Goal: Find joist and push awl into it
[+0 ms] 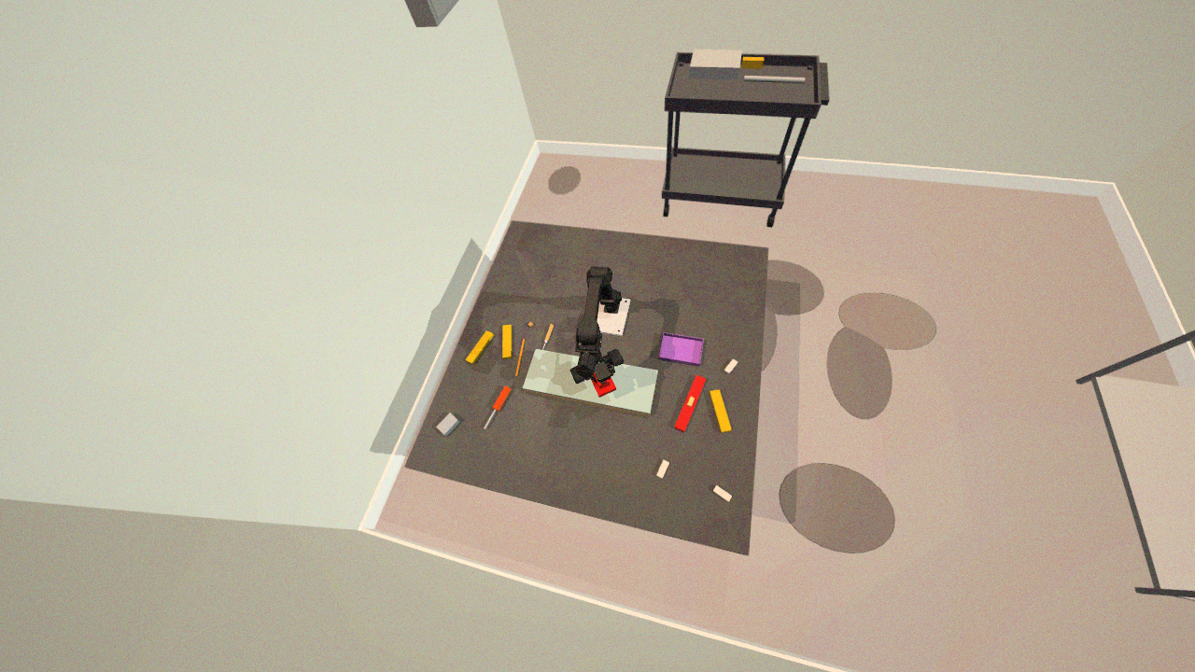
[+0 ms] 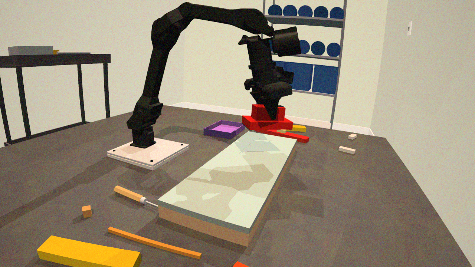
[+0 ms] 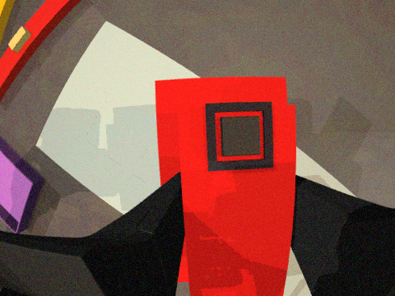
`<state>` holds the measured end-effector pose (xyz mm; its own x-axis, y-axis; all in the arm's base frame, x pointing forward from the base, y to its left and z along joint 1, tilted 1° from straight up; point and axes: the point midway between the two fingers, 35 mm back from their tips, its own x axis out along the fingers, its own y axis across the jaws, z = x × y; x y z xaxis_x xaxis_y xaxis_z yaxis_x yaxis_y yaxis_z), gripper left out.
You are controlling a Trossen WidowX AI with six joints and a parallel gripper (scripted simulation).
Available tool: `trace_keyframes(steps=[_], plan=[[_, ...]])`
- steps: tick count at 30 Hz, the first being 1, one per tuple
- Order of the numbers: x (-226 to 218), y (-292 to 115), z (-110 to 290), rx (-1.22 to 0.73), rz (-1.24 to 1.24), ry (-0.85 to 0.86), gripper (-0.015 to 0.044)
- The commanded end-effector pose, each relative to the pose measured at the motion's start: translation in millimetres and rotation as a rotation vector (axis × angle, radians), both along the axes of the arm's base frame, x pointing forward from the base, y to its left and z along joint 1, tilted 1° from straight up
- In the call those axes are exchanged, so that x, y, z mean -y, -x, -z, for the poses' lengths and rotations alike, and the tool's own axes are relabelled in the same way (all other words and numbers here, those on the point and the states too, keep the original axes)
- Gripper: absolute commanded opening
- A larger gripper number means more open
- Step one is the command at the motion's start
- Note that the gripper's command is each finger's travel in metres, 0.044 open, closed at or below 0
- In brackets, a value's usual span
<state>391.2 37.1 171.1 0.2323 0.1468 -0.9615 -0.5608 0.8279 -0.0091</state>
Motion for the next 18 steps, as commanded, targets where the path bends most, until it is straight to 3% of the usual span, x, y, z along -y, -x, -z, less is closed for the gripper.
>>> trace_keyframes(steps=[1,18], plan=[[-25,6,-5,0.017,-0.055,-0.007,0.0],[-130,48,2,0.014,-0.333,-0.012,0.0]])
